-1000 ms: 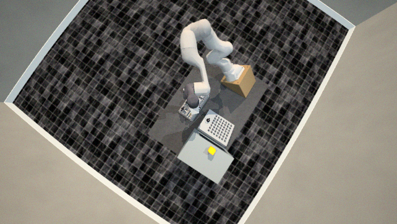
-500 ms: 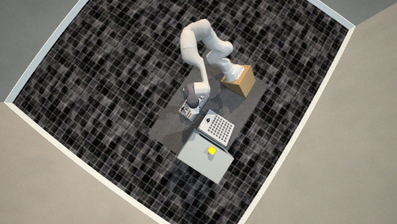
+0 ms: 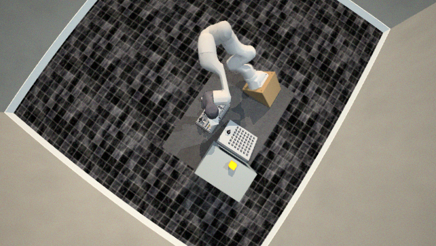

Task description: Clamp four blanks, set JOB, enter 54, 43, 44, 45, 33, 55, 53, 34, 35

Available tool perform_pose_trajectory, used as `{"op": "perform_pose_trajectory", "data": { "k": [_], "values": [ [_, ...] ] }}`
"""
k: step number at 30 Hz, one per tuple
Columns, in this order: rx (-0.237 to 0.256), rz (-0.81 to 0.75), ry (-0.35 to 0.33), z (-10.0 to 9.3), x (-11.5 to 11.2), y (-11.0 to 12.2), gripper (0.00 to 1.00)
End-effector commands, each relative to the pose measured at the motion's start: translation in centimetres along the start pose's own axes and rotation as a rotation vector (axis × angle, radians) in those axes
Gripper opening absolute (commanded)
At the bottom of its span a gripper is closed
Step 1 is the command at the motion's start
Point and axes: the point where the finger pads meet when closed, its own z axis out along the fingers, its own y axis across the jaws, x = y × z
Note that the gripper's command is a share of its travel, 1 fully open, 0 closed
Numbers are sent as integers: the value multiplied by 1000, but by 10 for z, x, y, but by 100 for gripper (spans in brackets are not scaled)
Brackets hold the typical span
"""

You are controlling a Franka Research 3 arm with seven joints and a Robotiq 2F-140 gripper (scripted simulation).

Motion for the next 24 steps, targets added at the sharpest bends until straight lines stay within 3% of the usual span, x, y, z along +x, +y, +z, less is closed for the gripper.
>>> {"op": "perform_pose_trajectory", "data": {
  "k": [1,24],
  "values": [
    [1,-6,1,-2,0,-1,0],
    [1,6,1,-3,1,-1,0]
  ]
}}
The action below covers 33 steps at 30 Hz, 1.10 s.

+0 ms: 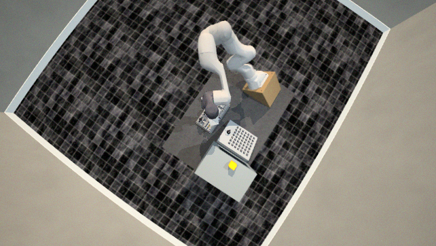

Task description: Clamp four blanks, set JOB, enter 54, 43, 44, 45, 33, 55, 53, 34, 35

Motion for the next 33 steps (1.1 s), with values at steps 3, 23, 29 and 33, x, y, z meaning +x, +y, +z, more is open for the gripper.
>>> {"op": "perform_pose_trajectory", "data": {
  "k": [3,23,29,33],
  "values": [
    [1,11,2,-3,1,-1,0],
    [1,25,2,-3,1,-1,0],
    [1,25,2,-3,1,-1,0],
    [1,25,2,-3,1,-1,0]
  ]
}}
